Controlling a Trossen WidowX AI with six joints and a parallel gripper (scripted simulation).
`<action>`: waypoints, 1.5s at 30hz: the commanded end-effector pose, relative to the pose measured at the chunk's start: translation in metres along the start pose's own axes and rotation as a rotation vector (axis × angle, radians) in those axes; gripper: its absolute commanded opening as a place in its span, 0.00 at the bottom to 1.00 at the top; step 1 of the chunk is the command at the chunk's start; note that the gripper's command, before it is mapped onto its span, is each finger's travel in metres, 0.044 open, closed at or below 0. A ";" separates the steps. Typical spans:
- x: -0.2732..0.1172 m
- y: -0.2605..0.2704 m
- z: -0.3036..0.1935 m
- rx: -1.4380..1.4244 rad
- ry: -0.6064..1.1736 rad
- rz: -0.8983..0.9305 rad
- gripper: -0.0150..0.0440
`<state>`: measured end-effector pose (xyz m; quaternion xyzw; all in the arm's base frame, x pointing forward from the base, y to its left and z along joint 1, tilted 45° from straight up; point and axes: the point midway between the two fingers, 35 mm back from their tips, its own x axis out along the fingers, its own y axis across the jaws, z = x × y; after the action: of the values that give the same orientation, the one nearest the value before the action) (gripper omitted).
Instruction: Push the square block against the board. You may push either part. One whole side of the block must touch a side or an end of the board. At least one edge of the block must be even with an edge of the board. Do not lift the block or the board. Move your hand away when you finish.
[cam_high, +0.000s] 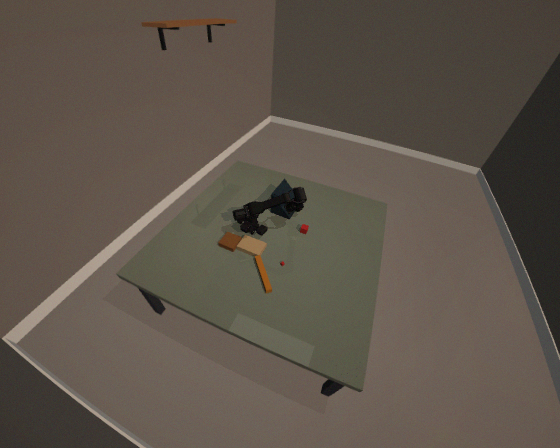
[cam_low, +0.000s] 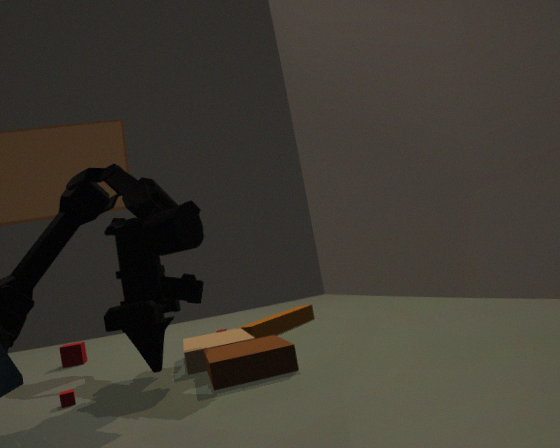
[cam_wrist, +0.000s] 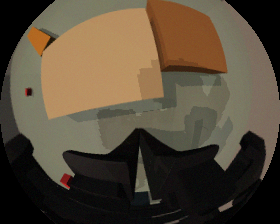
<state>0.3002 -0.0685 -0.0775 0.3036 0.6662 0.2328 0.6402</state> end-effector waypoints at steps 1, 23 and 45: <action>0.002 -0.001 -0.007 -0.003 0.006 -0.002 0.25; -0.053 0.042 0.004 -0.150 0.007 -0.001 0.25; 0.002 0.049 0.013 -0.169 0.006 0.003 0.25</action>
<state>0.3158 -0.0350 -0.0455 0.2453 0.6450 0.2896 0.6633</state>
